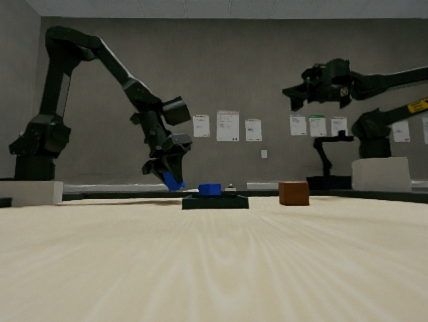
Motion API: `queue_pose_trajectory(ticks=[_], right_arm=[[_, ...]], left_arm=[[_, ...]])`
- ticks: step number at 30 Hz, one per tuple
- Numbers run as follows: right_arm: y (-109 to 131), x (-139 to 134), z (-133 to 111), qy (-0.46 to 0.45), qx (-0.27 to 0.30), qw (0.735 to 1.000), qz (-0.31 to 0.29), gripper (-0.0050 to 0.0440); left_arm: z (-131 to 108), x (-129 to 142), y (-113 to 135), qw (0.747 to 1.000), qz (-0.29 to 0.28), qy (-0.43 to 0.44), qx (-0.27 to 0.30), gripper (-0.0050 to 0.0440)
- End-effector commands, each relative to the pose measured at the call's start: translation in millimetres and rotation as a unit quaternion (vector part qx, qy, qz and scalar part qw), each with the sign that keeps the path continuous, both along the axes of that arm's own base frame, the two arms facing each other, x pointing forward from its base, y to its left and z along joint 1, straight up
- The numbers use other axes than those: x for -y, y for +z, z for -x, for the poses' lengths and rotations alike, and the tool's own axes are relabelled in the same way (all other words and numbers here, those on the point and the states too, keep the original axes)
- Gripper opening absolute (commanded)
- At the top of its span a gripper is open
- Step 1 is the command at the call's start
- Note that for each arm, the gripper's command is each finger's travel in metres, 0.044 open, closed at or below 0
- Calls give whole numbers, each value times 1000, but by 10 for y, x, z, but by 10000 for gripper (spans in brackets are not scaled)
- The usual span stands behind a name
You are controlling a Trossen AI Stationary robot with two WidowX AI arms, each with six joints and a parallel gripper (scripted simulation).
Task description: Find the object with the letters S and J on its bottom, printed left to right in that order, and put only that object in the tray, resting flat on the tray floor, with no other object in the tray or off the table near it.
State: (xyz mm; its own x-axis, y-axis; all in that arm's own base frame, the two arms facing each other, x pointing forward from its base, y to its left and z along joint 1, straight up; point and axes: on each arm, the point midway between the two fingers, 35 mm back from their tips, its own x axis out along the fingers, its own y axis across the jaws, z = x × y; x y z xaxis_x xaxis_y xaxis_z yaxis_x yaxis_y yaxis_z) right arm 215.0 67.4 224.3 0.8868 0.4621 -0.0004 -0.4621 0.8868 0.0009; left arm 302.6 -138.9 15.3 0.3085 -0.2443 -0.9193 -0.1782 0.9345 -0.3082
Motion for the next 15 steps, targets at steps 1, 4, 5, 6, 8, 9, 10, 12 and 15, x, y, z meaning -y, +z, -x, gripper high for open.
queue_pose_trajectory(ticks=[1,4,5,6,8,9,10,12,15], right_arm=[[43,-3,10,1,5,1000,0,-50],[43,-3,10,1,5,1000,0,-50],[43,-3,10,1,5,1000,0,-50],[43,-3,10,1,5,1000,0,-50],[43,-3,10,1,5,1000,0,-50],[43,-3,10,1,5,1000,0,-50],[43,-3,10,1,5,1000,0,-50],[43,-3,10,1,5,1000,0,-50],[43,-3,10,1,5,1000,0,-50]], left_arm=[[-53,-71,142,999,6,36,1,159],[-17,-165,153,997,5,69,-15,159],[-4,-195,156,997,5,80,-20,159],[9,-226,160,996,5,91,-25,159],[36,-287,169,993,4,113,-36,159],[50,-317,173,991,3,124,-41,159],[65,-347,177,990,3,135,-46,159],[95,-406,187,986,2,156,-56,159],[127,-464,197,982,1,178,-65,159]])
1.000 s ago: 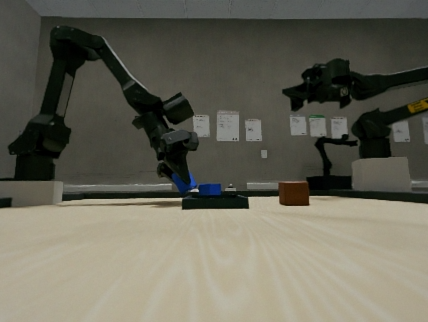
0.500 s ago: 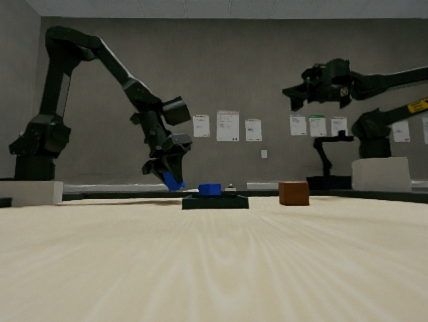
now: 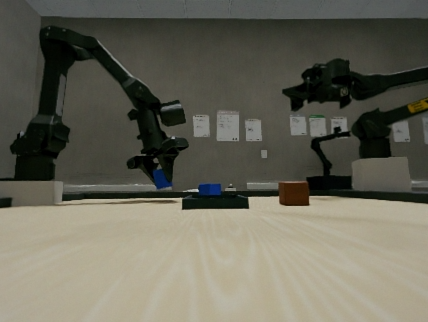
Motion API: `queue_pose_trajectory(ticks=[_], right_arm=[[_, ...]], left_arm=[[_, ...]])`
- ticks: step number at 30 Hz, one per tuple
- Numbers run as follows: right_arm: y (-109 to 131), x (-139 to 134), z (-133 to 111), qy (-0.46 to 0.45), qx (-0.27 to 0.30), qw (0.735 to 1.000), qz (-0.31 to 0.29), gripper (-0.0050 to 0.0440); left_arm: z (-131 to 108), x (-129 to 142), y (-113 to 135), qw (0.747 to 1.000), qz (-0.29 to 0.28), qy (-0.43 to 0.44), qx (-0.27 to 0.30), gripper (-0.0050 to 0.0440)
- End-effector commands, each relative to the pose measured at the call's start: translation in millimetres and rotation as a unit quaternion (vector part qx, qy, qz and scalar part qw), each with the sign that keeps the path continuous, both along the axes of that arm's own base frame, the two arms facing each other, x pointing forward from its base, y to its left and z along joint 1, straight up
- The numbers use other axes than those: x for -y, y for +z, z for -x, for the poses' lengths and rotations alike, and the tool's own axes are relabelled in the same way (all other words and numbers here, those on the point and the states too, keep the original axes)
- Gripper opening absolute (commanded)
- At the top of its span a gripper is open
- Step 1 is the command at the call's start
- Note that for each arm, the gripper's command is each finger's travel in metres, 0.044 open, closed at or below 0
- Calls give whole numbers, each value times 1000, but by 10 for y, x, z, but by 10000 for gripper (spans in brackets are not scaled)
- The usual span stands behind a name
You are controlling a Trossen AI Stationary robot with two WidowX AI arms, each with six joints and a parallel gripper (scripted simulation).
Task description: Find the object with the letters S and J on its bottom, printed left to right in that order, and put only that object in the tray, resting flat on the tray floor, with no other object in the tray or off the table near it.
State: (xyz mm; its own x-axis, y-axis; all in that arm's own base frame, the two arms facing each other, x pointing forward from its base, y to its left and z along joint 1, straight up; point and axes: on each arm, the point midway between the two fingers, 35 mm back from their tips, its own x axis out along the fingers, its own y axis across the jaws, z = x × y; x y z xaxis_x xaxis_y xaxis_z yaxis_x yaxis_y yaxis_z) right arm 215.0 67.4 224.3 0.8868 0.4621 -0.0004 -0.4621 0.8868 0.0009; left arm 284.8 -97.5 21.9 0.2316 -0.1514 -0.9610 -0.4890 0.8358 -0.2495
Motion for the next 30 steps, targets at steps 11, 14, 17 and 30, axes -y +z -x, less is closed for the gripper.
queue_pose_trajectory(ticks=[11,14,17,30], right_arm=[[43,-3,10,1,5,1000,0,-50],[43,-3,10,1,5,1000,0,-50],[43,-3,10,1,5,1000,0,-50],[43,-3,10,1,5,1000,0,-50]], left_arm=[[128,-328,189,989,-3,139,-40,159],[188,-406,209,984,-6,172,-54,159],[230,-456,223,979,-8,193,-63,159],[501,-736,320,940,-22,321,-112,159]])
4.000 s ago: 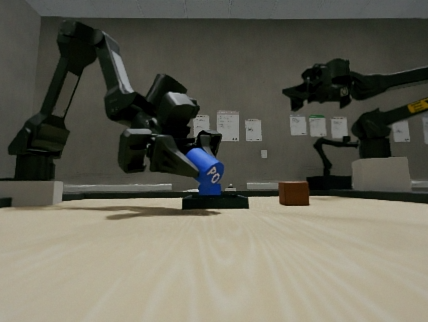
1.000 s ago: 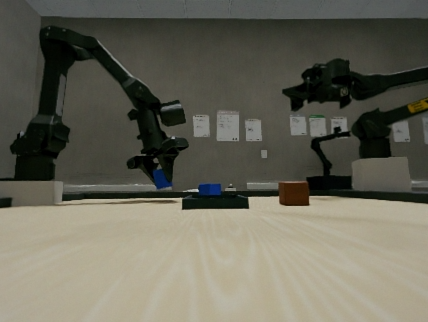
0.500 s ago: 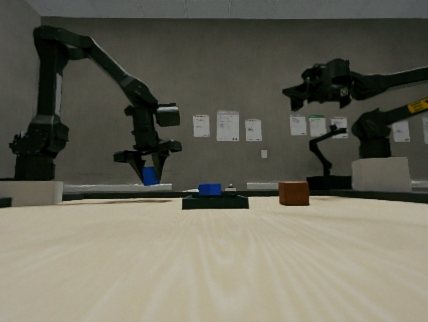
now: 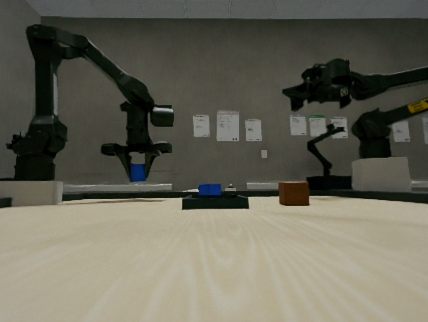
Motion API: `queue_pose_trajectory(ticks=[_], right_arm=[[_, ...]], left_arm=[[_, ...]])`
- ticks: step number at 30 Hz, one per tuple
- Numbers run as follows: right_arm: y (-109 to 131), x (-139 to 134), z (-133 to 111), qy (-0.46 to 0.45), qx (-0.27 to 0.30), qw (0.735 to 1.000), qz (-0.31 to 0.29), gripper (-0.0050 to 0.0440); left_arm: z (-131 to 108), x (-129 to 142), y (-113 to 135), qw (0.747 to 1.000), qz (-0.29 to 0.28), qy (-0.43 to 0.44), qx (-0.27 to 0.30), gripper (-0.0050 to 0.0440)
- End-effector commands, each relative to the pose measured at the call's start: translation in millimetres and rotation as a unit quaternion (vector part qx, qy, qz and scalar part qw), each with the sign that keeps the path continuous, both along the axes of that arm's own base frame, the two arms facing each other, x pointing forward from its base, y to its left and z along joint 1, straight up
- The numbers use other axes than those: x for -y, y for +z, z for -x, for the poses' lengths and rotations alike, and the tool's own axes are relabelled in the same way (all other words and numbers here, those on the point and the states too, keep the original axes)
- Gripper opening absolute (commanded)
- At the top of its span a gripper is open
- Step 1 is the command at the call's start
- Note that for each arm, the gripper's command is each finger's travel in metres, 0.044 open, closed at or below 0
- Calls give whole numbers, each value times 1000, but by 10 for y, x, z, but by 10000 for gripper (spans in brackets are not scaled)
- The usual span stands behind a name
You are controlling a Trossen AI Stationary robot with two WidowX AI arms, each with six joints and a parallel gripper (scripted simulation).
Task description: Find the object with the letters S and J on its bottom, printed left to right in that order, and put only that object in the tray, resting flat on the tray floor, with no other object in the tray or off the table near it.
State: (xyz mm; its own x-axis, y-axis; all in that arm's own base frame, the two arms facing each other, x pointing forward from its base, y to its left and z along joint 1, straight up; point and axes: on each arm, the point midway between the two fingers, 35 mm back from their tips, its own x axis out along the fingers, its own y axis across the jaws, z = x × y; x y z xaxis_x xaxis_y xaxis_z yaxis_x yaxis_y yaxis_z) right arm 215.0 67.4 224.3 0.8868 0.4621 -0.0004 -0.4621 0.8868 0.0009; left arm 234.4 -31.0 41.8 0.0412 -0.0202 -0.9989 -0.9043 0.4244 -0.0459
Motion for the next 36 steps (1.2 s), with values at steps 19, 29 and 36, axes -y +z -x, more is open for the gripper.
queue_pose_trajectory(ticks=[19,29,36], right_arm=[[43,-3,10,1,5,1000,0,-50],[43,-3,10,1,5,1000,0,-50],[43,-3,10,1,5,1000,0,-50]], left_arm=[[99,-117,-190,997,-10,71,-21,159],[118,-112,-400,997,-10,71,-22,159],[118,-113,-474,997,-10,71,-22,159]])
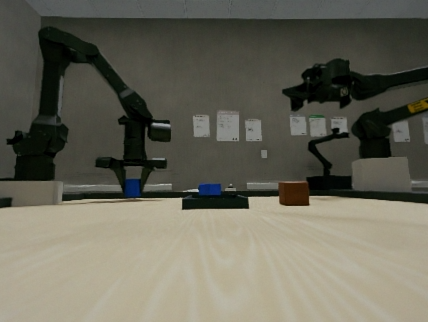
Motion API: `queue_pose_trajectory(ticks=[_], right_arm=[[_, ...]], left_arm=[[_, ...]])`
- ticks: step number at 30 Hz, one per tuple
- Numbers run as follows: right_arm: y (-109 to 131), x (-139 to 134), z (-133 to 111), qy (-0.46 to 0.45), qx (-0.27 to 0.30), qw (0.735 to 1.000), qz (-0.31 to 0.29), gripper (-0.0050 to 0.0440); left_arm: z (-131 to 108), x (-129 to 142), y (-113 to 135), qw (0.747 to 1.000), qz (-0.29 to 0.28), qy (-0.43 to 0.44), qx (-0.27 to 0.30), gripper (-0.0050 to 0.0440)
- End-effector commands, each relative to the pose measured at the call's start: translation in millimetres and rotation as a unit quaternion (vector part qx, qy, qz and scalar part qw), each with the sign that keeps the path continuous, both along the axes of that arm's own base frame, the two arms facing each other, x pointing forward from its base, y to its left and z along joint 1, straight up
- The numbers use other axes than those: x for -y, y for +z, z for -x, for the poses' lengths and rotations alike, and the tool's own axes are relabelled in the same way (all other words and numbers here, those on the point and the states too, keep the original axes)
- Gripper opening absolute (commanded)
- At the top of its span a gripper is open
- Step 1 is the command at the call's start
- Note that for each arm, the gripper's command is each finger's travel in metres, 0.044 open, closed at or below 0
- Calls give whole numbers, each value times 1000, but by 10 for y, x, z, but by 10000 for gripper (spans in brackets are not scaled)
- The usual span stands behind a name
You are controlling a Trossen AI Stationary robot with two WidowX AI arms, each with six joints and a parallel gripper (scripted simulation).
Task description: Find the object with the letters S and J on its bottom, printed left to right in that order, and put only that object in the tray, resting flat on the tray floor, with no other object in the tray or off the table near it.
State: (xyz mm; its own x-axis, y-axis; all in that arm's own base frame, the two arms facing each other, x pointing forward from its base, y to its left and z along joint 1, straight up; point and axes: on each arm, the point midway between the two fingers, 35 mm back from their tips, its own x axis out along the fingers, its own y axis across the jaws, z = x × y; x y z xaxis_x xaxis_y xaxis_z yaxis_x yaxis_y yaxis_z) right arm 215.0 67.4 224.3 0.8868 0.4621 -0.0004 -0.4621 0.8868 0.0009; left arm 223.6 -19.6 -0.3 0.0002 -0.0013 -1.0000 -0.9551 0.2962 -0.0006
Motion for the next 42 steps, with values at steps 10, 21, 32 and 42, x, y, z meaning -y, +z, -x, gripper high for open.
queue_pose_trajectory(ticks=[10,21,32,42], right_arm=[[43,-3,10,1,5,1000,0,-50],[43,-3,10,1,5,1000,0,-50],[43,-3,10,1,5,1000,0,-50],[43,-3,10,1,5,1000,0,-50]], left_arm=[[19,0,-177,1000,-2,2,-1,159],[-34,3,-101,1000,1,0,9,327],[-89,8,44,1000,1,0,18,400],[-41,5,633,1000,0,2,17,400]])
